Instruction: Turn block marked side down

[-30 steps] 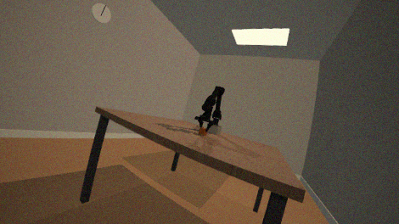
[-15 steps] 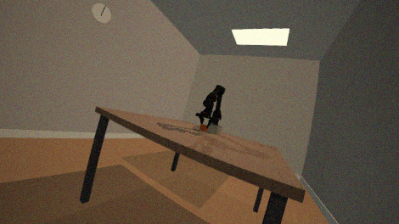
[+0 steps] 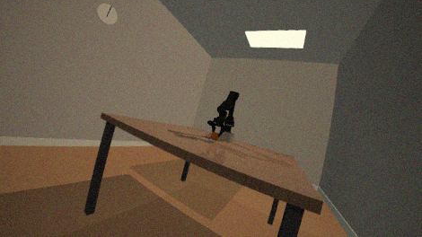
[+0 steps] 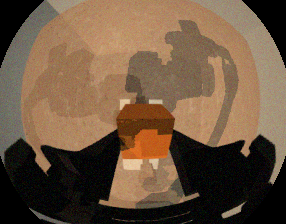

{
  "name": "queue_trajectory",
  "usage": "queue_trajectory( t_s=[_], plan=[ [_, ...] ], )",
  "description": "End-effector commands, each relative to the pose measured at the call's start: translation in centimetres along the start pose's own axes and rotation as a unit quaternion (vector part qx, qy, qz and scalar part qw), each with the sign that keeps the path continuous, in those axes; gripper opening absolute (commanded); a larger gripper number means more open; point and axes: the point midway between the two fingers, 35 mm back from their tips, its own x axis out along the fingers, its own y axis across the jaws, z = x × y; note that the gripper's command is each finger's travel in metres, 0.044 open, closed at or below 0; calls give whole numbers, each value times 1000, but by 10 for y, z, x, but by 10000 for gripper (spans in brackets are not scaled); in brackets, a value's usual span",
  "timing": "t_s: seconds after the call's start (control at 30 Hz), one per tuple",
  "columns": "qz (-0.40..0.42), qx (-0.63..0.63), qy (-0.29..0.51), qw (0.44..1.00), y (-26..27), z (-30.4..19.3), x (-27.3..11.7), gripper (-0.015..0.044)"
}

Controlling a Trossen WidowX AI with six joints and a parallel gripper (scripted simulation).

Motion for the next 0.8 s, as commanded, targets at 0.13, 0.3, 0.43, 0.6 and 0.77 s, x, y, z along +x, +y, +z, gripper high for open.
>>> queue_trajectory(
  t_s=[0.13,0.3,0.43,0.6,0.77],
  plan=[
    [-3,2,-59,998,-1,-2,0,0],
    [-3,3,-100,995,-1,-4,-1,0],
    [-3,4,-131,991,-1,-6,-3,0],
    [-3,4,-140,990,-1,-6,-2,0],
    [-3,2,-172,985,0,-2,11,0]
  ],
)
